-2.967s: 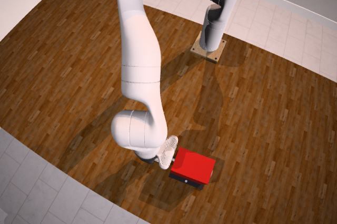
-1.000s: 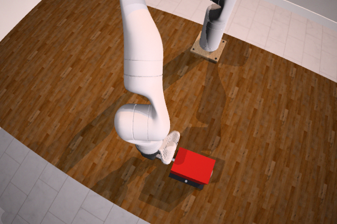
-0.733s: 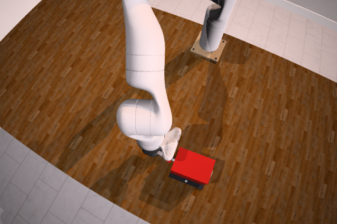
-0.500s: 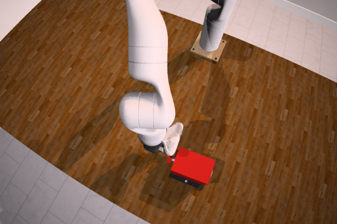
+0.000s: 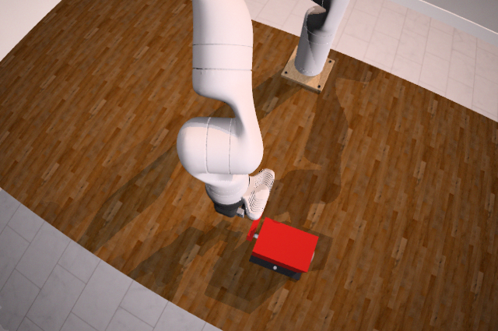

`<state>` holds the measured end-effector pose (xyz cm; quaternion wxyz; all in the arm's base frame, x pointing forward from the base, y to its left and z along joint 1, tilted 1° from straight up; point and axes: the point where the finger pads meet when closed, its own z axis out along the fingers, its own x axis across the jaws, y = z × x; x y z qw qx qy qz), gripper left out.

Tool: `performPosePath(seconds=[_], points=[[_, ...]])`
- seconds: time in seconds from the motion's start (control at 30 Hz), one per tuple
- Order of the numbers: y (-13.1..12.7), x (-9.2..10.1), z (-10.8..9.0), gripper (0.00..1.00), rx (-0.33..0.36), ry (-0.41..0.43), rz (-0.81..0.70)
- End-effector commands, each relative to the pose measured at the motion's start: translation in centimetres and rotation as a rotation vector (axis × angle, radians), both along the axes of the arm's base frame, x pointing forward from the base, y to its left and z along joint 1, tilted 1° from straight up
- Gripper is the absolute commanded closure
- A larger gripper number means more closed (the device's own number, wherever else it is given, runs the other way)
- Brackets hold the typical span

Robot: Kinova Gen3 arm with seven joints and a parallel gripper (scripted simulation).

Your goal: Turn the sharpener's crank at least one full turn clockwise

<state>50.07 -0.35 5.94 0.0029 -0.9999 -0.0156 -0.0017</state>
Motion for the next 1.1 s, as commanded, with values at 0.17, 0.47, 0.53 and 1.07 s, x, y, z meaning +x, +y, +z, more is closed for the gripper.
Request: performPosePath(seconds=[0.17, 0.47, 0.53, 1.07], points=[[-0.16, 0.10, 1.26, 1.00, 0.000, -0.008, -0.003], [-0.16, 0.09, 1.35, 1.00, 0.000, -0.008, -0.003], [-0.16, 0.09, 1.35, 1.00, 0.000, -0.008, -0.003], [-0.16, 0.09, 1.35, 1.00, 0.000, -0.008, -0.003]])
